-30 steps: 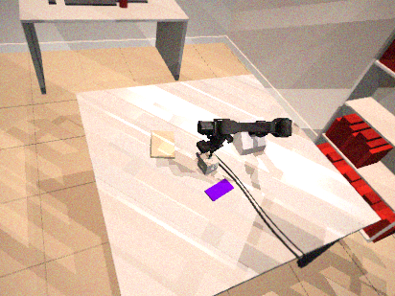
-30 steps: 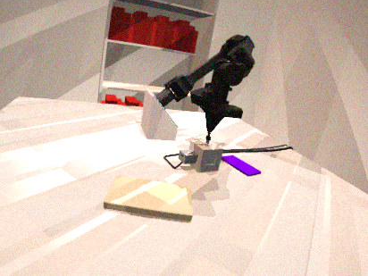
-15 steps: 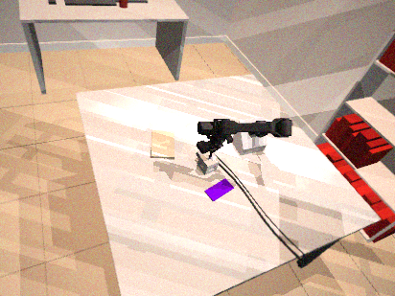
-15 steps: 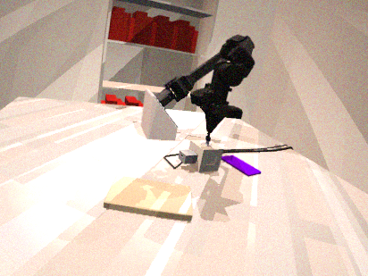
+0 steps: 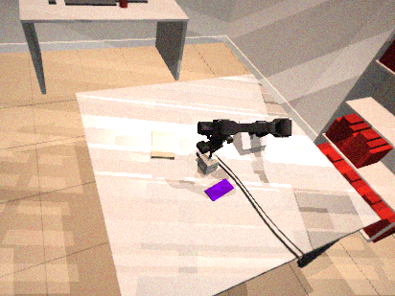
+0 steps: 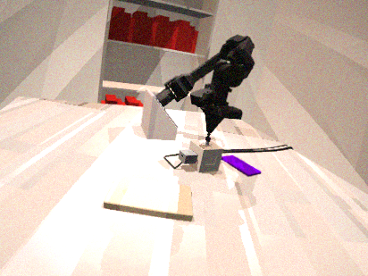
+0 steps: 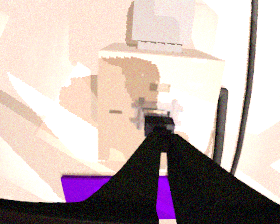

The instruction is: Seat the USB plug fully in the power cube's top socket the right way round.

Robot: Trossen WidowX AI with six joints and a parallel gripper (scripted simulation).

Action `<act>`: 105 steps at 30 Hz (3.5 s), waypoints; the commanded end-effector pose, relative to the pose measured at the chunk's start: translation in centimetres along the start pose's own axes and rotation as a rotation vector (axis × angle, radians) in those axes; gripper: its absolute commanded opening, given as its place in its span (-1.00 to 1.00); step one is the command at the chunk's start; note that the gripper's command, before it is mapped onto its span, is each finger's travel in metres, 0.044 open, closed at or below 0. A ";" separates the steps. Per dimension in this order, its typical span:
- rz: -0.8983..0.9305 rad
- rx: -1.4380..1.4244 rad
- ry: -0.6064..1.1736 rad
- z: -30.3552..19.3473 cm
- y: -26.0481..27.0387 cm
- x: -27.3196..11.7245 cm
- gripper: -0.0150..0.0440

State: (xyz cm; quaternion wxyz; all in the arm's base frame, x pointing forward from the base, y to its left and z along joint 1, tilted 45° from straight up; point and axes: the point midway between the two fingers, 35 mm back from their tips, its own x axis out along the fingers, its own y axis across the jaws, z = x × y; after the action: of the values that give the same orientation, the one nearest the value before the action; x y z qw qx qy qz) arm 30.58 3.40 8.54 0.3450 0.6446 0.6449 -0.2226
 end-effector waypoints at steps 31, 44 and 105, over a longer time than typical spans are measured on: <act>0.000 0.004 -0.004 0.0 0.0 0.4 -0.49; 0.000 0.004 -0.004 0.0 0.0 0.6 -0.49; 0.000 0.004 -0.003 0.0 0.0 1.3 -0.49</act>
State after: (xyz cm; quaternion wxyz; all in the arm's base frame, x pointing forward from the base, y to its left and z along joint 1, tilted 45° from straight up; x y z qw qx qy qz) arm 30.64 4.12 7.73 0.3459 0.6454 0.6432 -0.2239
